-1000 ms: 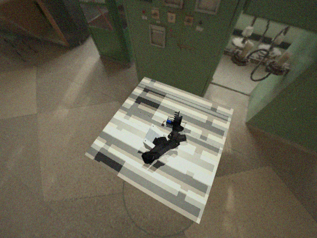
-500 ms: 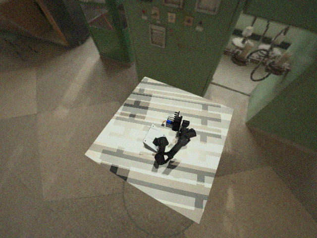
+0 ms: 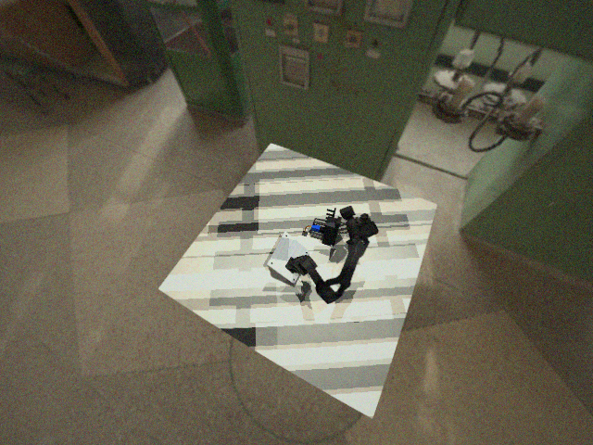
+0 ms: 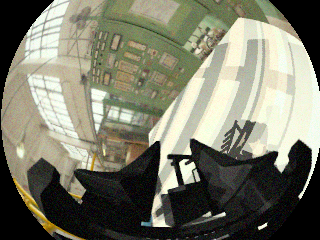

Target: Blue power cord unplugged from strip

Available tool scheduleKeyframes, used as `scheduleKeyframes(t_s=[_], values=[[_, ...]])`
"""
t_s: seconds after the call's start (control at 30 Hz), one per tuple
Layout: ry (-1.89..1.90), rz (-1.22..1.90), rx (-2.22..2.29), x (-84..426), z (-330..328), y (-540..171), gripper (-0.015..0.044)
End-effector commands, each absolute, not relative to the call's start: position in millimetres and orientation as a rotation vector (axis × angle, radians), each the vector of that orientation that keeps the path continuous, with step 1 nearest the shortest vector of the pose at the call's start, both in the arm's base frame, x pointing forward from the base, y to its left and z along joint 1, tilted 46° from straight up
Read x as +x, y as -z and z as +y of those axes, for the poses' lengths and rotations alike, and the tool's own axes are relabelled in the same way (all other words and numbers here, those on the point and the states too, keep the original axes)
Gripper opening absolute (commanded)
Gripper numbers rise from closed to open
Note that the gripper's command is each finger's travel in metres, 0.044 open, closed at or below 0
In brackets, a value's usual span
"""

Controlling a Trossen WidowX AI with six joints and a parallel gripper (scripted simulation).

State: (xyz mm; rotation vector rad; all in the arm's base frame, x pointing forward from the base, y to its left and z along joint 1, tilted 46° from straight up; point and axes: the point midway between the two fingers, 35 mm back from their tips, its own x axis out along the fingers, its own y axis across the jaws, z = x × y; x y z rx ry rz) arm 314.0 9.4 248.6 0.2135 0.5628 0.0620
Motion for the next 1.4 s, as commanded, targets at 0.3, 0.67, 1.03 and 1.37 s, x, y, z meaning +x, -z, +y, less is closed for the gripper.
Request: scheduleKeyframes(t_s=[0.3,0.67,1.03,1.37], values=[[-0.242,0.747,-0.181,358.9,82.6,-208.9,0.016],[-0.518,1.136,-0.999,327.2,128.2,-85.8,0.016],[-0.844,1.673,-1.913,253.5,69.5,-16.6,0.016],[-0.845,1.673,-1.913,254.3,68.9,-17.3,0.016]])
